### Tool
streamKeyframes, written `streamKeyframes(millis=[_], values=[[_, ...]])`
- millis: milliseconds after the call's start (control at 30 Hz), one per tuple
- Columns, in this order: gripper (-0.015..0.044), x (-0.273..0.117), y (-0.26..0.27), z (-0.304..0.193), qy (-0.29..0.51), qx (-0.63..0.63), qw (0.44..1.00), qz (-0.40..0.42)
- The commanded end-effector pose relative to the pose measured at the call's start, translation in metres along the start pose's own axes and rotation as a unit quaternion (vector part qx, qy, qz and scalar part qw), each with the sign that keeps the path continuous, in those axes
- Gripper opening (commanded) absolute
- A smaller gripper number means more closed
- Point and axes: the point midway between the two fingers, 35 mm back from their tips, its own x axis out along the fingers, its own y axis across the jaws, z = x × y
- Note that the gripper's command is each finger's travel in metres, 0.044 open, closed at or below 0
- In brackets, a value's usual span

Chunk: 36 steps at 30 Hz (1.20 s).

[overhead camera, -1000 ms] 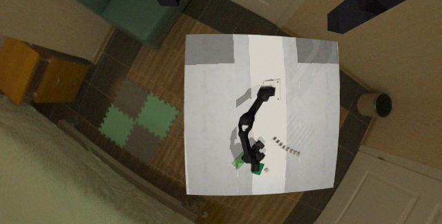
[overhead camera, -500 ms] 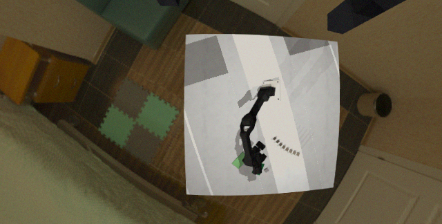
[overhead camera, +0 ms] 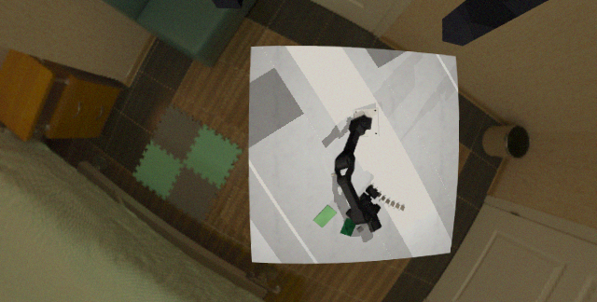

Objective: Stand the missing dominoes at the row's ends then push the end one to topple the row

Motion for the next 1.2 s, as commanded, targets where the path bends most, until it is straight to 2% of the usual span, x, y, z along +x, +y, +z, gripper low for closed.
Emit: streamKeyframes(millis=[0,100,367,1167], values=[[0.0107,-0.016,0.065,0.016,0.004,0.016,1.000,0.004],[0.0107,-0.021,0.098,0.019,0.011,0.029,1.000,0.003],[0.0107,-0.018,0.100,0.019,0.011,0.030,0.999,0.003],[0.0107,0.089,0.098,0.019,0.011,0.030,0.999,0.002]])
